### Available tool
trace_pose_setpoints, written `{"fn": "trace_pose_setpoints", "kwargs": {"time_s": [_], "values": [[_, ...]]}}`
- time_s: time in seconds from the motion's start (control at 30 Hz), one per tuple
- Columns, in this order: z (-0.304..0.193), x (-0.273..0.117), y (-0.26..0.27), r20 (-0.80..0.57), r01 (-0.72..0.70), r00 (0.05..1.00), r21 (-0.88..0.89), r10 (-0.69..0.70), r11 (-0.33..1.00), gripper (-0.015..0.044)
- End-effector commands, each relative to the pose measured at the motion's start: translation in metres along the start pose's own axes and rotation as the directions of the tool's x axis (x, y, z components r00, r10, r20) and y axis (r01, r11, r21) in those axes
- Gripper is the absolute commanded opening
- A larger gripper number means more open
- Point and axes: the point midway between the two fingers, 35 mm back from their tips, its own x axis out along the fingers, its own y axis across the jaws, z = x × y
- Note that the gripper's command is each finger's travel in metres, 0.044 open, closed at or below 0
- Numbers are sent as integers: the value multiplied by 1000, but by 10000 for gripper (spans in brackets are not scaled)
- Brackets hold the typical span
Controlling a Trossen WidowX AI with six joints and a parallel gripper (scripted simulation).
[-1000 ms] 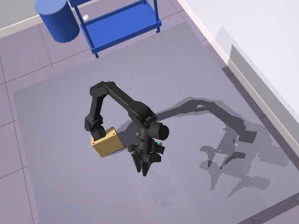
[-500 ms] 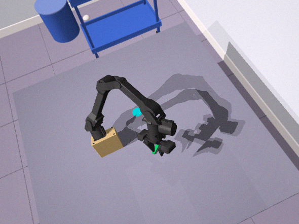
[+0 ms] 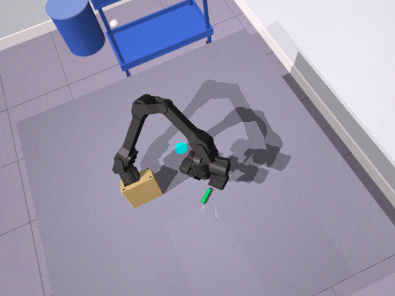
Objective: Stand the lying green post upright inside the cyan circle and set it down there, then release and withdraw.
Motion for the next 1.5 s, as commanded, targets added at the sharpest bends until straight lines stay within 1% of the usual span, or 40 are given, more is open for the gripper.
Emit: {"fn": "trace_pose_setpoints", "kwargs": {"time_s": [0.0, 0.23, 0.3, 0.43, 0.7, 0.9, 1.47], "values": [[4, 8, 0, 18, 1, 1000, 2, -1, 1000, 233], [7, 108, 2, 22, -2, 1000, 1, 2, 1000, 233], [6, 118, 4, 22, -6, 1000, -6, 6, 1000, 233], [6, 118, 4, 22, -6, 1000, -6, 6, 1000, 233], [6, 118, 4, 22, -6, 1000, -6, 6, 1000, 23], [6, 116, 3, 22, -5, 1000, -6, 5, 1000, 23], [7, 65, -3, 18, 1, 1000, -5, -1, 1000, 23]]}}
